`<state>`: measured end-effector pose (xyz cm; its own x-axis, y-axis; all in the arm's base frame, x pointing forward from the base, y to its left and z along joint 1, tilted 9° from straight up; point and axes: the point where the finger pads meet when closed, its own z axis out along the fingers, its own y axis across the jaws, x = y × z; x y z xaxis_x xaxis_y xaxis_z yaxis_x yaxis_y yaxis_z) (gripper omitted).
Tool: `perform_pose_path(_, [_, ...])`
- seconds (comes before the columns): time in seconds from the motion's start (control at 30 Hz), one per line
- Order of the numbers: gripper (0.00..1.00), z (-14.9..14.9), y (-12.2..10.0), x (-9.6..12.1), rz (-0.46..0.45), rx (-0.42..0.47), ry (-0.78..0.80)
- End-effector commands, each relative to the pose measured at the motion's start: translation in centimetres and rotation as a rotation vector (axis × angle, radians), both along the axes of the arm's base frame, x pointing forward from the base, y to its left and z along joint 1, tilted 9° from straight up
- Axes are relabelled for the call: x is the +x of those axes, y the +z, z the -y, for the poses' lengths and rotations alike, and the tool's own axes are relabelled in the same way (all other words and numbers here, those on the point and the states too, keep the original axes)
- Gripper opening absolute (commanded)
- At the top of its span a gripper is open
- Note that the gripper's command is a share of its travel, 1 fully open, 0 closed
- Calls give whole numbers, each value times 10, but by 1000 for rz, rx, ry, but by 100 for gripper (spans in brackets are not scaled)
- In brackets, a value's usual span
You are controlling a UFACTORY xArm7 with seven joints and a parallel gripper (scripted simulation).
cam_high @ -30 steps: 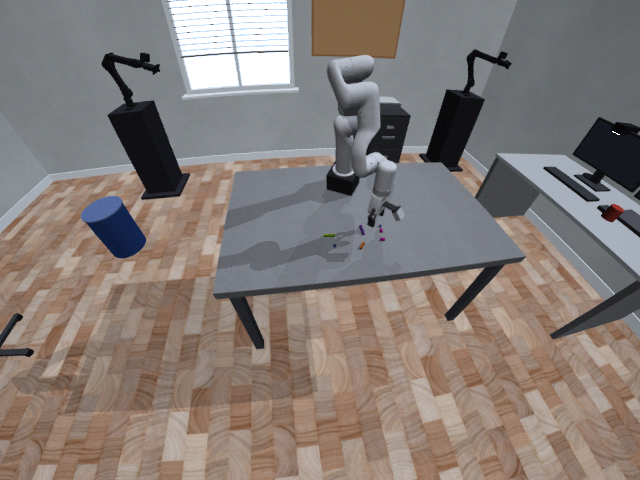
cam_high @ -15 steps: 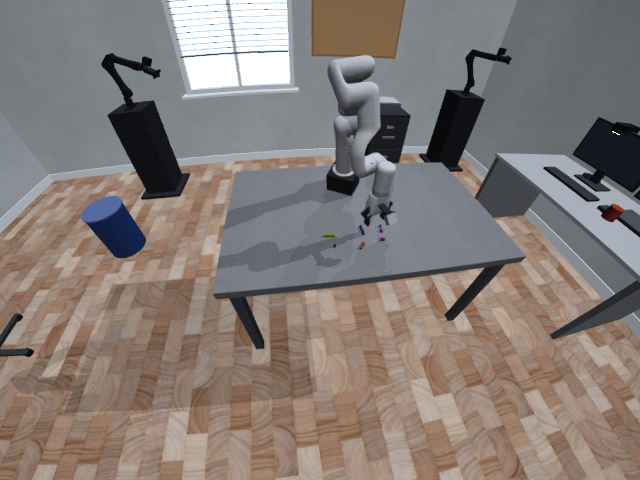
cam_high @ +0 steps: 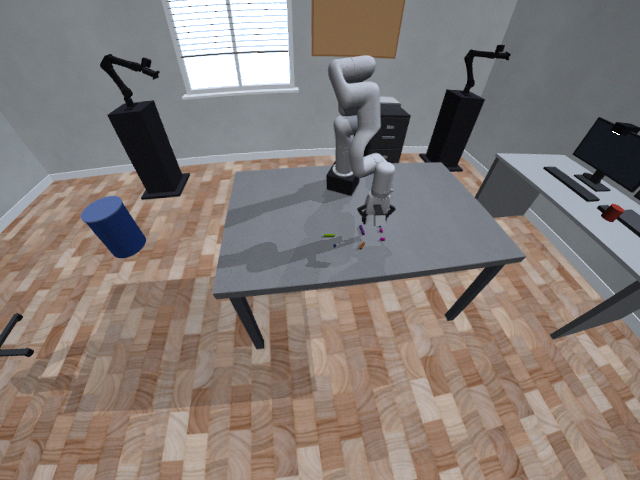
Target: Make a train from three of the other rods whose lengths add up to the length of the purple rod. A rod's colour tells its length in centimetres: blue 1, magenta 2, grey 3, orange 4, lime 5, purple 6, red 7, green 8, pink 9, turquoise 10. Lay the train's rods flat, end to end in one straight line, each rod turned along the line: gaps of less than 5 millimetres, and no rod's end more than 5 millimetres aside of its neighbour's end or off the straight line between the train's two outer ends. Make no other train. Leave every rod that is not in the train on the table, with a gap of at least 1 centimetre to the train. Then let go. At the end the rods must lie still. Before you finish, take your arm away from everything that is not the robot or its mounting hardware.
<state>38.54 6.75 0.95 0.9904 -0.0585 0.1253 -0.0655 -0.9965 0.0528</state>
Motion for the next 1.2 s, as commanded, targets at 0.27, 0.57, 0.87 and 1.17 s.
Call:
perform_pose_path(0.27, [100, 5, 3, 7, 46, 32, -412])
perform_pose_path(0.57, [100, 8, 4, 10, 63, 62, -626])
perform_pose_path(0.87, [100, 9, 4, 10, 68, 71, -694])
perform_pose_path(1.17, [100, 9, 4, 10, 68, 71, -694])
